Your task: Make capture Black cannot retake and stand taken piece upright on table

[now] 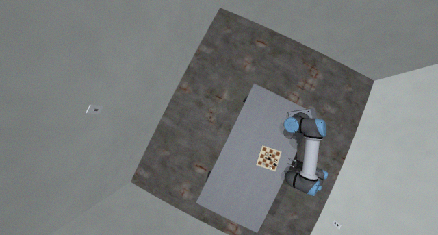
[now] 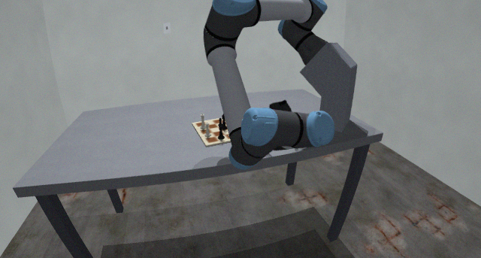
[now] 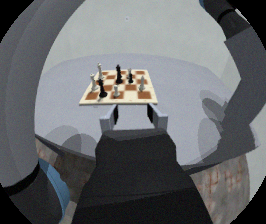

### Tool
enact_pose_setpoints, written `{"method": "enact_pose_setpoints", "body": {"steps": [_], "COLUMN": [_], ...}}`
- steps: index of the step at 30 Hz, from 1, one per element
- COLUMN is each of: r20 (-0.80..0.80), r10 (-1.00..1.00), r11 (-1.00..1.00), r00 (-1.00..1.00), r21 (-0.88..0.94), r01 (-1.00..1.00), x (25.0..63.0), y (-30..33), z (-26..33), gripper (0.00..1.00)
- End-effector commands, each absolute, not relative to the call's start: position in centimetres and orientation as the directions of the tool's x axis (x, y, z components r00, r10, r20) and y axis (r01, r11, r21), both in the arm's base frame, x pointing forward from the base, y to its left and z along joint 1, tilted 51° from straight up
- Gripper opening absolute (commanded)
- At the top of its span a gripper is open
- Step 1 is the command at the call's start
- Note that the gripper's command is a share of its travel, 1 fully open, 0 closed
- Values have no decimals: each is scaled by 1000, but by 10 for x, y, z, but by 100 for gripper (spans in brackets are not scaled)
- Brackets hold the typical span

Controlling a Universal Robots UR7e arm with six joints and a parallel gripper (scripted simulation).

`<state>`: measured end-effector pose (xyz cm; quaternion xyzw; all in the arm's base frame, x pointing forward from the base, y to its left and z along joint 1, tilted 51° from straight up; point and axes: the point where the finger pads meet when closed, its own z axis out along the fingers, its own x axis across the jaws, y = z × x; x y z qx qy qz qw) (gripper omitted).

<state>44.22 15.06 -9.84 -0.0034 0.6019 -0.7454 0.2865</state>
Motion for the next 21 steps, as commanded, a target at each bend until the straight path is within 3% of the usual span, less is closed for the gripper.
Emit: {"method": "enact_pose_setpoints", "body": {"steps": [1, 9, 21], "r20": [-340, -340, -341], "r10": [-432, -432, -434], "r11": [-111, -111, -111], "r00": [-835, -835, -834], "r21": [-899, -899, -898], "r01": [423, 423, 425], "x": [431, 403, 400], "y": [162, 188, 192], "z": [-85, -53, -49], "gripper": [100, 100, 100]}}
